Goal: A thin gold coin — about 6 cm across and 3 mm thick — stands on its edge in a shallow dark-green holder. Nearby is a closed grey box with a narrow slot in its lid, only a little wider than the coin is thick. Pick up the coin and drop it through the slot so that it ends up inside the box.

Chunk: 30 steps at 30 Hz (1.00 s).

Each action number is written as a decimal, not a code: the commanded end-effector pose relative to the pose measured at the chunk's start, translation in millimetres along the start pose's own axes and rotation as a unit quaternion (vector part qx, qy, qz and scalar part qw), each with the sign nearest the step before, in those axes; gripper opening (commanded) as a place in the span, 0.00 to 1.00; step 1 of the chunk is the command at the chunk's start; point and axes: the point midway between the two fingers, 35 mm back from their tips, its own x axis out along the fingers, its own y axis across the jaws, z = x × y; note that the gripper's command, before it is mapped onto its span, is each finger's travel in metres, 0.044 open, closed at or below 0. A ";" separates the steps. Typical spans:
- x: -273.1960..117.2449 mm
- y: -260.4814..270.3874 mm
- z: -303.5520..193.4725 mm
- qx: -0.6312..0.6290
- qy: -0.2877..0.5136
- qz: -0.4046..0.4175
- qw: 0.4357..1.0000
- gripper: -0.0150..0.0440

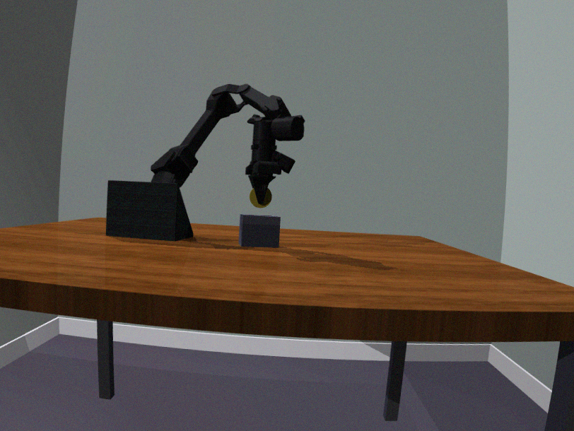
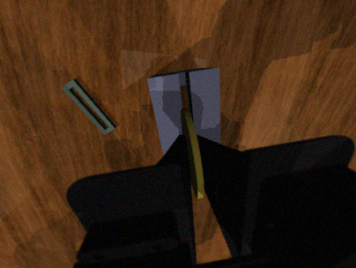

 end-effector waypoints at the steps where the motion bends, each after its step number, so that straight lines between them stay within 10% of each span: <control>1: -0.9 0.6 0.2 0.001 -0.001 -0.001 1.000 0.25; 30: -1.6 -6.4 0.1 -0.003 -0.003 0.000 1.000 0.25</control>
